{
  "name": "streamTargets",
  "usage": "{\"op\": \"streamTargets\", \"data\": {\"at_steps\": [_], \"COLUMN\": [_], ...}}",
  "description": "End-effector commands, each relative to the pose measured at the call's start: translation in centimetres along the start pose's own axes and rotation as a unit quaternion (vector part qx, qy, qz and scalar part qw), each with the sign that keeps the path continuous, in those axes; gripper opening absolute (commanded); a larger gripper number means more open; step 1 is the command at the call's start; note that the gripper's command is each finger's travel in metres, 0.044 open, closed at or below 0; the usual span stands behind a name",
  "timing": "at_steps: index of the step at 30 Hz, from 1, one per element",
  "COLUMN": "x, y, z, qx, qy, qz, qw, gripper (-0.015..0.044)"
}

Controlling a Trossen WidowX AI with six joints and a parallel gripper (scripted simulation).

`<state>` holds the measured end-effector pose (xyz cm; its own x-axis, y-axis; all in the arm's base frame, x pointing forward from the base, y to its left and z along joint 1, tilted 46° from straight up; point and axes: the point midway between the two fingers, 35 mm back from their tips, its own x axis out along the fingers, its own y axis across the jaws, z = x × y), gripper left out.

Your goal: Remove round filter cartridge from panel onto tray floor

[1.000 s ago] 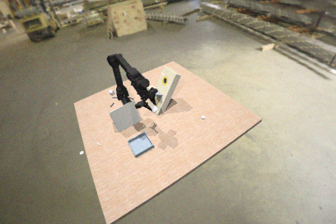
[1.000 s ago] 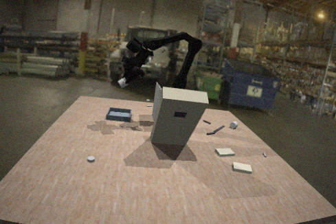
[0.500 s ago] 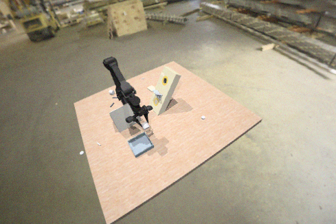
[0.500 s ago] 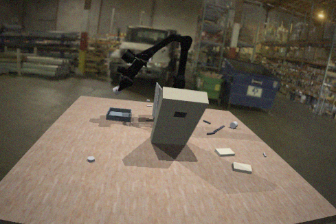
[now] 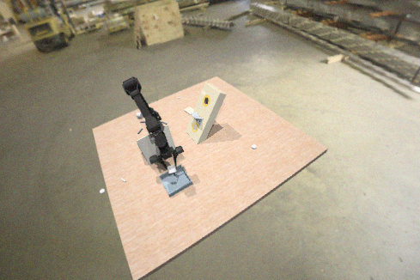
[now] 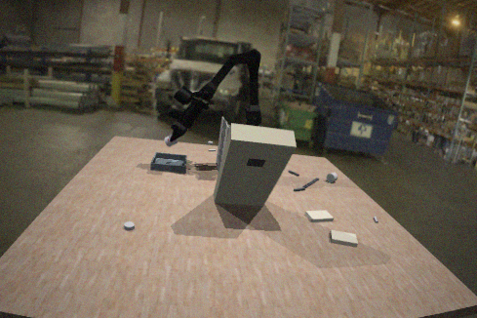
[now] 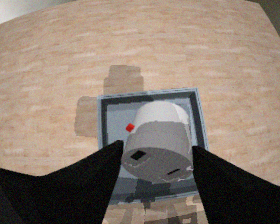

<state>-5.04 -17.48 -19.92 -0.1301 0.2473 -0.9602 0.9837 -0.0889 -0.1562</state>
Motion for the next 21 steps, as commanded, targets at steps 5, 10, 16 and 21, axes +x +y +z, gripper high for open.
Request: {"op": "streamTargets", "data": {"at_steps": [5, 10, 16, 21], "x": [1.0, 2.7, 4.6, 6.0], "y": [-0.5, -0.5, -0.5, -0.5], "z": [-0.5, -1.2, -2.4, -3.4], "qx": [0.011, 0.011, 0.011, 0.011], "qy": [-0.003, -0.003, -0.003, -0.003], "qz": [-0.007, -0.007, -0.008, -0.008], "qw": [1.000, 1.000, 1.000, 1.000], "gripper": [0.0000, 0.0000, 0.0000, 0.0000]}}
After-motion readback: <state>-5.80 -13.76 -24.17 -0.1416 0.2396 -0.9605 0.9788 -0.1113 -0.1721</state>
